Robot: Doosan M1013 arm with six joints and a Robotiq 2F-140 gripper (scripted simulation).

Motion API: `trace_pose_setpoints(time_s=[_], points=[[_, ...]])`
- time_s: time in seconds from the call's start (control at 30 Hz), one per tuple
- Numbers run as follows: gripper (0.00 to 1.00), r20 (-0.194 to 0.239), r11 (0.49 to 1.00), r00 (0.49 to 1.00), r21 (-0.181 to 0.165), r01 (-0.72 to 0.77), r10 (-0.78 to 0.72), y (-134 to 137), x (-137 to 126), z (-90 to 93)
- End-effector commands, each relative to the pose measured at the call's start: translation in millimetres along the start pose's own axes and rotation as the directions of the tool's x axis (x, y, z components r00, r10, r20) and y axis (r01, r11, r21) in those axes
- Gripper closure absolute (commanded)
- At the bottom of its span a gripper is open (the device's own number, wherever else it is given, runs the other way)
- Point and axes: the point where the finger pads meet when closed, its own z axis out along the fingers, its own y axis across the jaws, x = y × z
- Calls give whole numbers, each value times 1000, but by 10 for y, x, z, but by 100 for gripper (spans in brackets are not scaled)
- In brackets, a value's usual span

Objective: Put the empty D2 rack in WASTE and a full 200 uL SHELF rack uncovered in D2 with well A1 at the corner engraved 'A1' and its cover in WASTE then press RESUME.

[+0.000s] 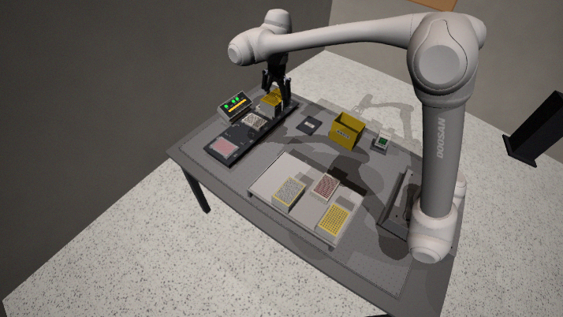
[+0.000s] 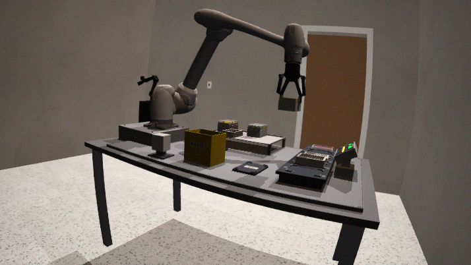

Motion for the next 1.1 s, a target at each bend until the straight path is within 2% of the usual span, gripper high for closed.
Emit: trace_pose_setpoints(time_s=[0.0,0.17,0.43,0.67,0.73,1.07], points=[[100,0,998,998,0,-63,63,0,0,-2],[100,0,994,994,0,-113,113,-2,-100,-2],[100,0,963,963,0,-270,270,-8,-470,-2],[100,0,916,916,0,-402,402,-8,-470,-2],[100,0,916,916,0,-402,402,-8,-470,-2],[100,0,818,818,0,-576,576,-8,-470,-2]])
